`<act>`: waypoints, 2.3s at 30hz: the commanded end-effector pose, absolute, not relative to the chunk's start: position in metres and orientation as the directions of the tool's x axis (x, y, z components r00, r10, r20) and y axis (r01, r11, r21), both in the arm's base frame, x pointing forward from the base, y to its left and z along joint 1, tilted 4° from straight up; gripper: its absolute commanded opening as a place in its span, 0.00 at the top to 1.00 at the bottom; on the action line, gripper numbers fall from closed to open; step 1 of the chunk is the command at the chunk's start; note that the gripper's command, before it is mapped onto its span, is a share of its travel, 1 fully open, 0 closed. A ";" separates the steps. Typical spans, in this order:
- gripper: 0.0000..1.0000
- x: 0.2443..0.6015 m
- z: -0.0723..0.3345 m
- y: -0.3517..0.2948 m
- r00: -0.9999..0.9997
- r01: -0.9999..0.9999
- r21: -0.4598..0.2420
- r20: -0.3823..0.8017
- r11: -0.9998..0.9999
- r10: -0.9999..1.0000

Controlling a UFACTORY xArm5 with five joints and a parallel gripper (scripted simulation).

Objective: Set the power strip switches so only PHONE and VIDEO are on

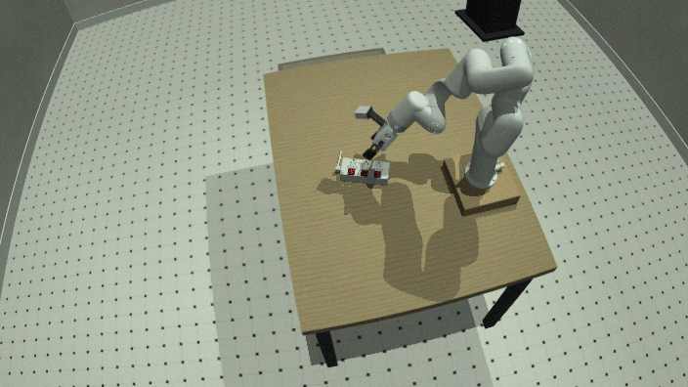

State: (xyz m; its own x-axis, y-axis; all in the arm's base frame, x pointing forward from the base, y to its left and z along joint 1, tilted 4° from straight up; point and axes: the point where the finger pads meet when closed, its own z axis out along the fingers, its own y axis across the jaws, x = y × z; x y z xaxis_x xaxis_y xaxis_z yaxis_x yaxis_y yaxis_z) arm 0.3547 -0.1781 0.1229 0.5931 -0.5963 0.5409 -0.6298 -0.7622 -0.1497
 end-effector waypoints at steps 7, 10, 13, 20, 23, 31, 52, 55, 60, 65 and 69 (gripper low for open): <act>0.00 0.356 0.124 -0.179 0.592 -0.629 -0.150 0.543 -0.762 -0.596; 0.00 0.356 0.124 -0.179 0.592 -0.629 -0.150 0.543 -0.762 -0.596; 0.00 0.356 0.124 -0.179 0.592 -0.629 -0.150 0.543 -0.762 -0.596; 0.00 0.356 0.124 -0.179 0.592 -0.629 -0.150 0.543 -0.762 -0.596; 0.00 0.356 0.124 -0.179 0.592 -0.629 -0.150 0.543 -0.762 -0.596; 0.00 0.357 0.124 -0.180 0.584 -0.643 -0.158 0.532 -0.749 -0.613; 0.00 0.374 0.146 -0.207 0.028 -0.990 -0.138 0.083 -0.040 -0.996; 0.00 0.373 0.150 -0.208 -0.027 -0.993 -0.114 0.060 0.020 -0.998; 0.00 0.371 0.158 -0.210 -0.131 -0.989 -0.066 0.026 0.129 -0.991; 0.00 0.371 0.160 -0.210 -0.151 -0.987 -0.056 0.021 0.150 -0.988; 0.00 0.371 0.160 -0.210 -0.151 -0.987 -0.056 0.021 0.150 -0.988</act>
State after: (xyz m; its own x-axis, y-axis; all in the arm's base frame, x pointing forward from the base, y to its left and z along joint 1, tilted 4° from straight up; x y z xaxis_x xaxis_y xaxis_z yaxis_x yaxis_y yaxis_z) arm 0.3697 -0.2092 0.1579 -0.1504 -0.9884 0.0199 -0.9874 0.1492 -0.0521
